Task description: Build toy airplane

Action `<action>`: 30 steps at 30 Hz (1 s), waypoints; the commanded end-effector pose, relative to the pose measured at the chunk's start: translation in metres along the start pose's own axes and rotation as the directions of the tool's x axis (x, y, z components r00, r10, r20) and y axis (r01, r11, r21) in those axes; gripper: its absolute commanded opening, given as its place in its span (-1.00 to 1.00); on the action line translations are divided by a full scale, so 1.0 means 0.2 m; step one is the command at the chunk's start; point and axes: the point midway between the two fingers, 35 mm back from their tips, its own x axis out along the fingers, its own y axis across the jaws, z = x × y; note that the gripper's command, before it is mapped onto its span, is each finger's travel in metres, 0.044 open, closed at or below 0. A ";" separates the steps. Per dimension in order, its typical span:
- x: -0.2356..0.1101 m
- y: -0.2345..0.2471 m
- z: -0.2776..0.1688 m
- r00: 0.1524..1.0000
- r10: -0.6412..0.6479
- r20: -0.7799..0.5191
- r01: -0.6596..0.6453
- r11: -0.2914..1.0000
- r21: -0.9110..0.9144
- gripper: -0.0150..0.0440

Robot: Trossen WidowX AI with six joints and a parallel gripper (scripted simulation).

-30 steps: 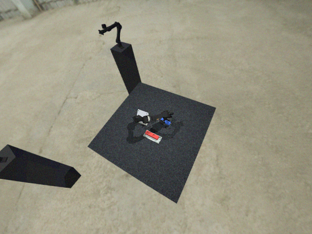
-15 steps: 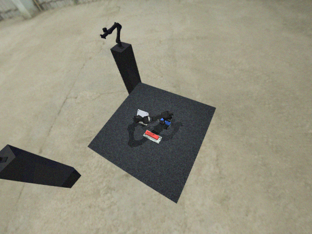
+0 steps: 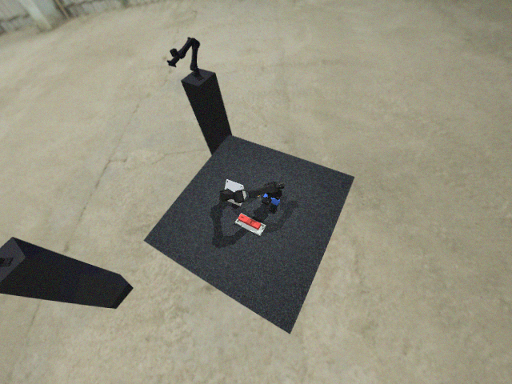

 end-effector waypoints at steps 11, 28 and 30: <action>-0.19 0.02 0.02 1.000 0.007 0.020 -0.007 1.000 -0.003 -0.49; -0.46 0.02 0.03 1.000 0.009 0.000 -0.009 1.000 0.002 -0.49; -0.50 0.02 0.03 1.000 0.008 -0.002 -0.008 1.000 0.003 -0.49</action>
